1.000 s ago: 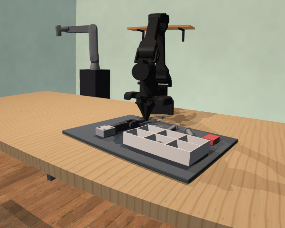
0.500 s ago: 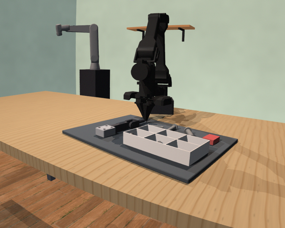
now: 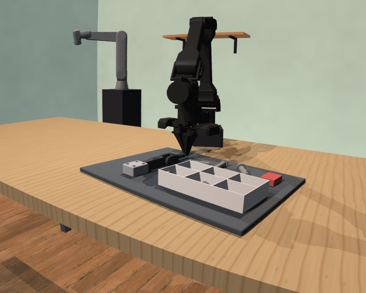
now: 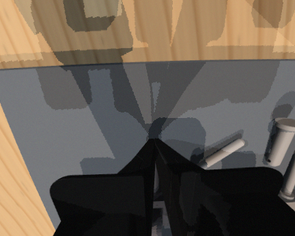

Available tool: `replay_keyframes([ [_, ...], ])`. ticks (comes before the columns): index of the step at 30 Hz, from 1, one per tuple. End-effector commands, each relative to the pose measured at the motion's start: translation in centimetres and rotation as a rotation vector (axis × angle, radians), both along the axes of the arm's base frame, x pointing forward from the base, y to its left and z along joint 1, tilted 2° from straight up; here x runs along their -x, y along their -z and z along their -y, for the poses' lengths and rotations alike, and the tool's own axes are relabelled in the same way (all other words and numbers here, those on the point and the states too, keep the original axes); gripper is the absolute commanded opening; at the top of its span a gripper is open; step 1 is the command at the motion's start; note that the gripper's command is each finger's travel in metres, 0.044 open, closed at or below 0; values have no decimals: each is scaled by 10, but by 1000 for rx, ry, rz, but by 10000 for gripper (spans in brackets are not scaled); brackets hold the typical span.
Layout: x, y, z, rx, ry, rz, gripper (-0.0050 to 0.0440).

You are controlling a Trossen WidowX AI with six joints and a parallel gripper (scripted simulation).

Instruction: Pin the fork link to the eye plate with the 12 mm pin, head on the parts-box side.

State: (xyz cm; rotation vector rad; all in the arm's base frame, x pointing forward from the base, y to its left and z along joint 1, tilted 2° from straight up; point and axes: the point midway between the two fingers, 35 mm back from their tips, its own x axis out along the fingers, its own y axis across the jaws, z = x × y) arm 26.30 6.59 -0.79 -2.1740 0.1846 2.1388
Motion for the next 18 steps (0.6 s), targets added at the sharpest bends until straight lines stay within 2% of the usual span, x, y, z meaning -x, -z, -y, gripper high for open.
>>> replay_keyframes([
  [1,-3,1,1,2,-3,1,0],
  [18,-9,1,2,2,-3,1,0],
])
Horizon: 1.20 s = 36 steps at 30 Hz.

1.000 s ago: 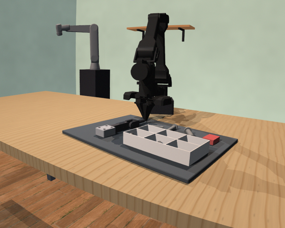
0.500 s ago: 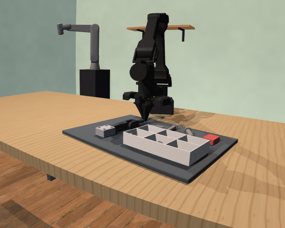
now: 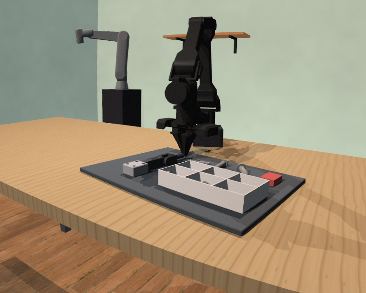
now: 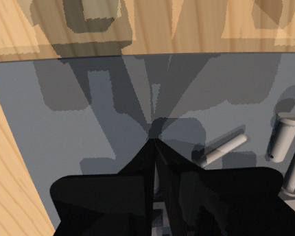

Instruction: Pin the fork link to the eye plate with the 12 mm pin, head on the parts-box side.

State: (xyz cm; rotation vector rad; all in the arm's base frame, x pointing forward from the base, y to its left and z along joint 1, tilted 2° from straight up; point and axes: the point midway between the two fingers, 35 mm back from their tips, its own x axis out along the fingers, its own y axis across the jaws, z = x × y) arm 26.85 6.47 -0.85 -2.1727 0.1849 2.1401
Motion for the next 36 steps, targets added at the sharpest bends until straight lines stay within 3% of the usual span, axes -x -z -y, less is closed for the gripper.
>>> replay_keyframes([
  [1,-3,1,1,2,-3,2,0],
  [36,-6,1,2,2,-3,2,0],
])
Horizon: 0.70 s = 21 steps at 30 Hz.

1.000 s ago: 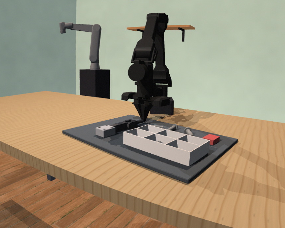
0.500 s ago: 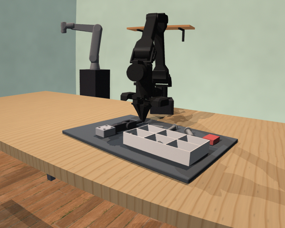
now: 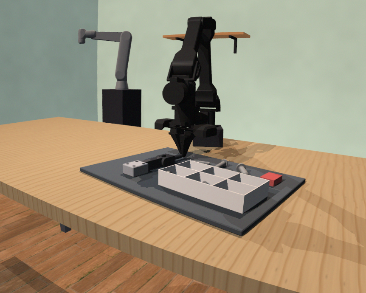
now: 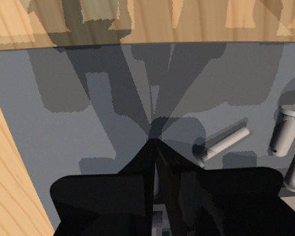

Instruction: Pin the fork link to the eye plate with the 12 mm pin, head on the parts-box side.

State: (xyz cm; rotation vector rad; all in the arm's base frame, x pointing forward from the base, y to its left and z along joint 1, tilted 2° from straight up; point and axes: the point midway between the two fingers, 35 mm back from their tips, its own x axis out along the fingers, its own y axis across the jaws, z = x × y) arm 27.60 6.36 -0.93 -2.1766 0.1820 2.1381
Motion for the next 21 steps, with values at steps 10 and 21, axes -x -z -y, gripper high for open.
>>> replay_keyframes([
  [10,5,1,1,3,-1,0,0],
  [21,5,1,0,3,-1,0,72],
])
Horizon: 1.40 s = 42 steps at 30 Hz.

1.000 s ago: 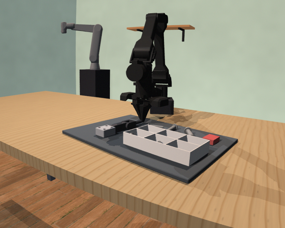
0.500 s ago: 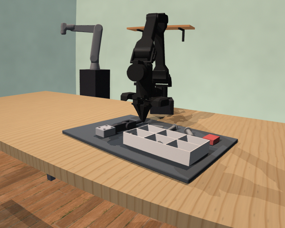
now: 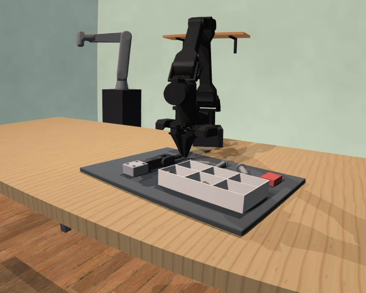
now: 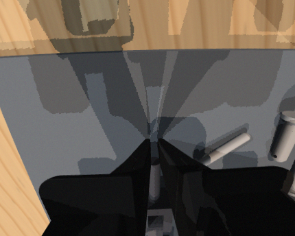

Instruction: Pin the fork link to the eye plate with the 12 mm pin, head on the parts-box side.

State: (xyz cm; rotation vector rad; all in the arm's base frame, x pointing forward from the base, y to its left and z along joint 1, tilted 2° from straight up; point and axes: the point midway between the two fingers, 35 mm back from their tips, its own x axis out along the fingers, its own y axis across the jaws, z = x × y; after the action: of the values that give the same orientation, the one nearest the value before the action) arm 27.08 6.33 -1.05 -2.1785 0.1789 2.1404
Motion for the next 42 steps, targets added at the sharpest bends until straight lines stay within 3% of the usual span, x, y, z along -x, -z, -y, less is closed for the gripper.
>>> replay_keyframes([
  [1,0,0,0,2,2,0,96],
  [3,0,0,0,2,2,0,130],
  [12,0,-27,-1,2,2,0,130],
  [37,1,-26,-1,1,-3,-5,140],
  [39,0,-27,-3,0,55,-3,140],
  [42,-3,-27,-12,-4,291,4,140],
])
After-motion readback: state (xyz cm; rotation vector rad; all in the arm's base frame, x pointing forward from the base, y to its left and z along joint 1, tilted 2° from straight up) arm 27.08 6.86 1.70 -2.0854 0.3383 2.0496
